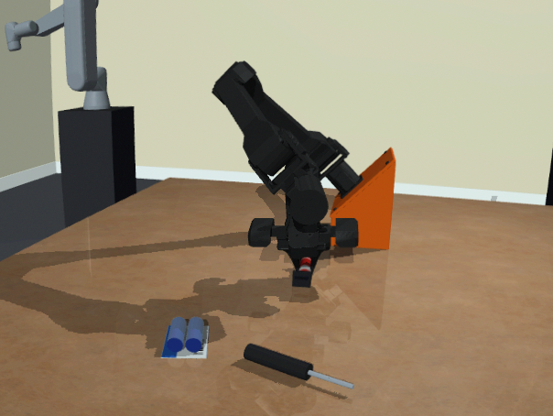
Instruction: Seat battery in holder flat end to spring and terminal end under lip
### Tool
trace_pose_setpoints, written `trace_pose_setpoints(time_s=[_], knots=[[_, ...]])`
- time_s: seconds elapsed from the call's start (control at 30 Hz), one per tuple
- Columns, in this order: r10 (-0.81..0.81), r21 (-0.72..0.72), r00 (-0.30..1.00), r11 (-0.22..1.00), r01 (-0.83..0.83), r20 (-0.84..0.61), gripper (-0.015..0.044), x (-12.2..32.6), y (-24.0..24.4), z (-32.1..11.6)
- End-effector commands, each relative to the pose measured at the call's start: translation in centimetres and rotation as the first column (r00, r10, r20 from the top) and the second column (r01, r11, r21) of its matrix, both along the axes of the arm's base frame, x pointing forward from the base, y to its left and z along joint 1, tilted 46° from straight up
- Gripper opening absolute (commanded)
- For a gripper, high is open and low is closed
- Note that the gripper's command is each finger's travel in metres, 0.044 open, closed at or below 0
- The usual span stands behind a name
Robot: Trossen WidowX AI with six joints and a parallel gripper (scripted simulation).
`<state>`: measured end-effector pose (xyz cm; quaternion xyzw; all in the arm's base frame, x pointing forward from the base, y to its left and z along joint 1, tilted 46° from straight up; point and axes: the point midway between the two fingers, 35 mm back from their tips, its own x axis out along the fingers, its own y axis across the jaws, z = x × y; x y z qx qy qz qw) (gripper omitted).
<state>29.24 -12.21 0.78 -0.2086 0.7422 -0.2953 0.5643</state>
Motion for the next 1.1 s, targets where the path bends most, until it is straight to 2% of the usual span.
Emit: trace_pose_setpoints(time_s=[0.0, 1.07], knots=[[0.014, -0.003, 1.0, 1.0, -0.013, 0.027, 0.0068, 0.2, -0.1, 0.1], [0.048, -0.002, 0.997, 0.999, -0.048, 0.062, 0.0068, -1.4, -0.2, 0.2]])
